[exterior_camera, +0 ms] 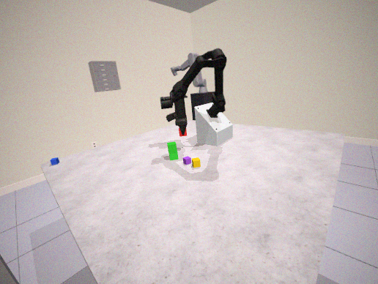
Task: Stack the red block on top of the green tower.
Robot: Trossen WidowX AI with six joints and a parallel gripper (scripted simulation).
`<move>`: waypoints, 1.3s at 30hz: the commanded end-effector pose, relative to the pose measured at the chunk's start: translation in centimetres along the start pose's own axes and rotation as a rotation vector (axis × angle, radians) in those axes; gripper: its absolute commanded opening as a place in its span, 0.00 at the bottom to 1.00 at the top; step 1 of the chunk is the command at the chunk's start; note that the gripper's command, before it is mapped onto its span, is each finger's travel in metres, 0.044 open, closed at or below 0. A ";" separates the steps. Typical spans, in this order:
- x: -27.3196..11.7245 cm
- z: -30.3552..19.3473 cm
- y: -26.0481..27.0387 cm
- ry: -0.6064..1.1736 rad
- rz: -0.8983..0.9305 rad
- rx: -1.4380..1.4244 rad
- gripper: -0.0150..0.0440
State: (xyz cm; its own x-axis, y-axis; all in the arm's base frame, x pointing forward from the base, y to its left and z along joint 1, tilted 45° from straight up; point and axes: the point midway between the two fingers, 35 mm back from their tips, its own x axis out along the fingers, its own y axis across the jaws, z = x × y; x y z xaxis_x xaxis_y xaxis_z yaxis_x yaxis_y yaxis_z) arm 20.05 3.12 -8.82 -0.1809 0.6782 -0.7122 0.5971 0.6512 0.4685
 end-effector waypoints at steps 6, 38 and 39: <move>-4.0 0.2 0.0 -0.010 -0.001 -0.005 0.25; -4.6 5.1 10.9 -0.019 0.001 -0.008 0.25; -4.6 5.2 11.4 -0.018 0.001 -0.008 0.25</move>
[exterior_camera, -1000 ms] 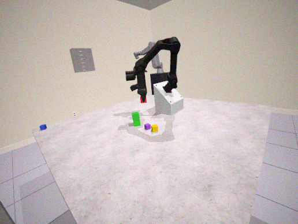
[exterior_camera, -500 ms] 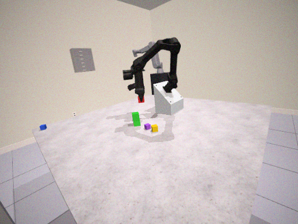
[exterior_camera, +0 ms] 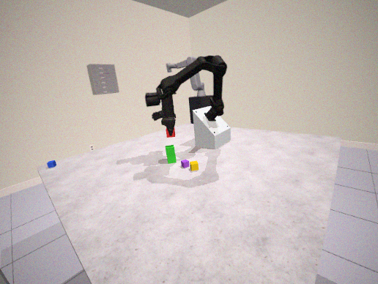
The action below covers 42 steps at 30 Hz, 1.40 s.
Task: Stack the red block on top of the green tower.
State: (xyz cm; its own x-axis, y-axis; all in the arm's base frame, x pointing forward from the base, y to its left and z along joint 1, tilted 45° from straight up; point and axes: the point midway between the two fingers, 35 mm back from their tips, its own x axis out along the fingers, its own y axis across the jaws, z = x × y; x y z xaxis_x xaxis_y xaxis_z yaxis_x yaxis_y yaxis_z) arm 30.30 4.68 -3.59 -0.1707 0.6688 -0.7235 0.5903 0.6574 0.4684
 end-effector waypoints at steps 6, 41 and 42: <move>0.2 0.9 5.0 0.006 0.012 -0.003 0.25; 3.8 0.9 5.5 0.008 0.014 -0.004 0.25; 3.8 0.9 5.5 0.008 0.014 -0.004 0.25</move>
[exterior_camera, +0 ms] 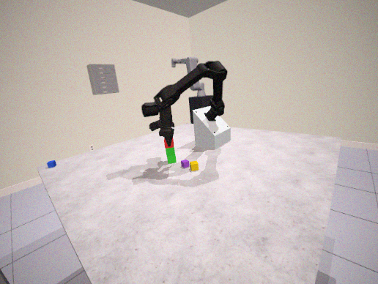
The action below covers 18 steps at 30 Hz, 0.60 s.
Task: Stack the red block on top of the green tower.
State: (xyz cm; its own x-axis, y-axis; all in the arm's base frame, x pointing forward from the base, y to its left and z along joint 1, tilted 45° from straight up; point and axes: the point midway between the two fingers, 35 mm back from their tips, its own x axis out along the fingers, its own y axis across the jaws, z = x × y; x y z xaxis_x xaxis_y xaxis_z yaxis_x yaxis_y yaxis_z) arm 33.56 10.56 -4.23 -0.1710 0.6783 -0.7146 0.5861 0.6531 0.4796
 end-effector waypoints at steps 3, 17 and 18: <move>0.0 0.0 0.0 0.000 0.000 0.000 0.34; 0.0 0.0 0.0 0.000 0.000 0.000 0.97; 0.0 0.0 0.0 0.000 0.000 0.000 1.00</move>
